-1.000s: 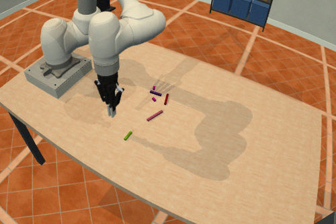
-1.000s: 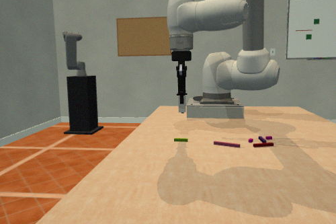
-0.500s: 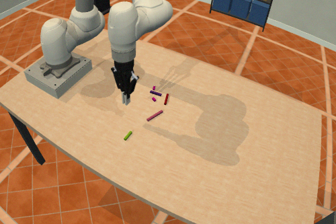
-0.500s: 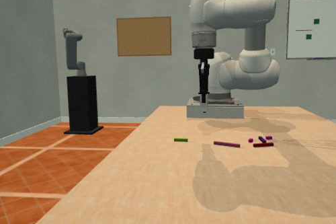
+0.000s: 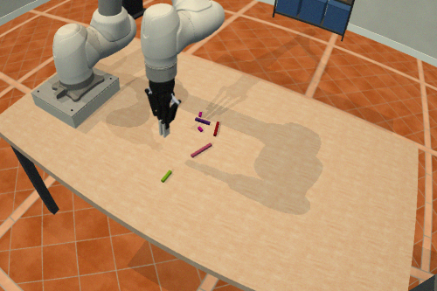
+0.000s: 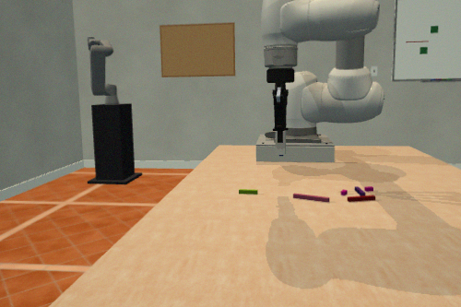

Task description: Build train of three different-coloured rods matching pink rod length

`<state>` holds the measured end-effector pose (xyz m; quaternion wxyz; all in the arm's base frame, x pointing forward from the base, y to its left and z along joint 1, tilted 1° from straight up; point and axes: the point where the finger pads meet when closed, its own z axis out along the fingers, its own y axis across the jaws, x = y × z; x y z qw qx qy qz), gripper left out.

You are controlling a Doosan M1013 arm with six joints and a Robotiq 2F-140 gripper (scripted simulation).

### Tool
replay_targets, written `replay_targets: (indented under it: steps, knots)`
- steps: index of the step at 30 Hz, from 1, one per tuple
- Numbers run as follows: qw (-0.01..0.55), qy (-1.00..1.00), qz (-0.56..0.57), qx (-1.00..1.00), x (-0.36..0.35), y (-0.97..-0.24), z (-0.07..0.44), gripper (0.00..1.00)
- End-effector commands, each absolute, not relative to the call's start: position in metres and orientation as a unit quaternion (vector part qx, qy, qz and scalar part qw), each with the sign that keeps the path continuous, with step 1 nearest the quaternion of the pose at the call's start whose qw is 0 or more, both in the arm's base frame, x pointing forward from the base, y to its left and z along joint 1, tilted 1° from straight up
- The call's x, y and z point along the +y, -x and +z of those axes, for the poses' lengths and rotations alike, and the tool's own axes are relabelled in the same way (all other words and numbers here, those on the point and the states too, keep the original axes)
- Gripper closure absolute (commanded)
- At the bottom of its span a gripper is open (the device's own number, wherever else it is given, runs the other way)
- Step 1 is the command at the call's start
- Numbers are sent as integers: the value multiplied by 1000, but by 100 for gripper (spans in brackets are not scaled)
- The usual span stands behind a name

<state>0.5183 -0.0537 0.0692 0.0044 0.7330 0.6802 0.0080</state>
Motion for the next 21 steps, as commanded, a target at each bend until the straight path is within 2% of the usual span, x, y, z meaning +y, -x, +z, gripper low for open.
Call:
replay_targets:
  steps: [1,21]
  knots:
    - [3,-734,5,679,-53,-514,56,97]
    - [3,-734,5,679,-52,-516,-11,97]
